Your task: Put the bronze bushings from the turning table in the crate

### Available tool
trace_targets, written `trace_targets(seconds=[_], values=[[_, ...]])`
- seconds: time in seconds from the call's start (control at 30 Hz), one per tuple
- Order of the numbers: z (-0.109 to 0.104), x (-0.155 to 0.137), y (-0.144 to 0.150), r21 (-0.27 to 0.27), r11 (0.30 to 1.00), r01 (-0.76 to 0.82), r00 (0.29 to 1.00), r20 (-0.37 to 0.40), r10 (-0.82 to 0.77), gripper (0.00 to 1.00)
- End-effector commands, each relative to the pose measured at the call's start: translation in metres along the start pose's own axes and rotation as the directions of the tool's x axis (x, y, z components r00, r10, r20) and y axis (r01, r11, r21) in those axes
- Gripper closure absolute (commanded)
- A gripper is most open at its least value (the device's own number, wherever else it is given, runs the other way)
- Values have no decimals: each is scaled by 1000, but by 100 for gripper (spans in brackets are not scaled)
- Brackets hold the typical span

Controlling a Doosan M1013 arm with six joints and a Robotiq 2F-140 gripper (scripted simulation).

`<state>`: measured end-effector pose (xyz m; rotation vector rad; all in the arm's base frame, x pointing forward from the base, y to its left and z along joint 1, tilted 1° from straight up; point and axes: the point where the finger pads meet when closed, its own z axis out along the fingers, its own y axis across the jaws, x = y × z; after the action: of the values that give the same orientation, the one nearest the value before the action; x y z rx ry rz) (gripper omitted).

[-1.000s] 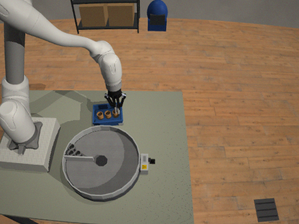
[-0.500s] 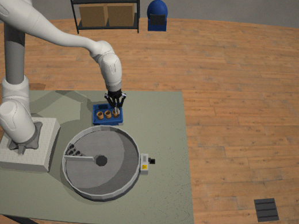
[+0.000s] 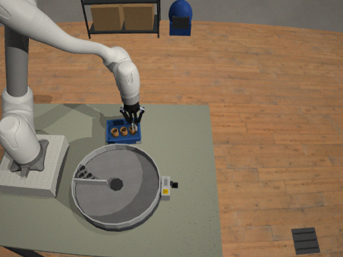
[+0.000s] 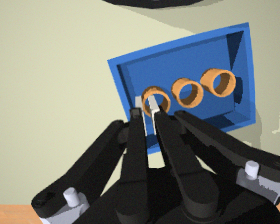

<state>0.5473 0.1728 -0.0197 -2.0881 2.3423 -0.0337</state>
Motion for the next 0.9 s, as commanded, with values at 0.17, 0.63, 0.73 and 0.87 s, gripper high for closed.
trace_targets(seconds=[0.17, 0.63, 0.73, 0.87], values=[[1, 0, 0, 0, 1000, 0, 1000, 0, 0, 100], [5, 0, 0, 0, 1000, 0, 1000, 0, 0, 100], [5, 0, 0, 0, 1000, 0, 1000, 0, 0, 100], [6, 0, 0, 0, 1000, 0, 1000, 0, 0, 100]])
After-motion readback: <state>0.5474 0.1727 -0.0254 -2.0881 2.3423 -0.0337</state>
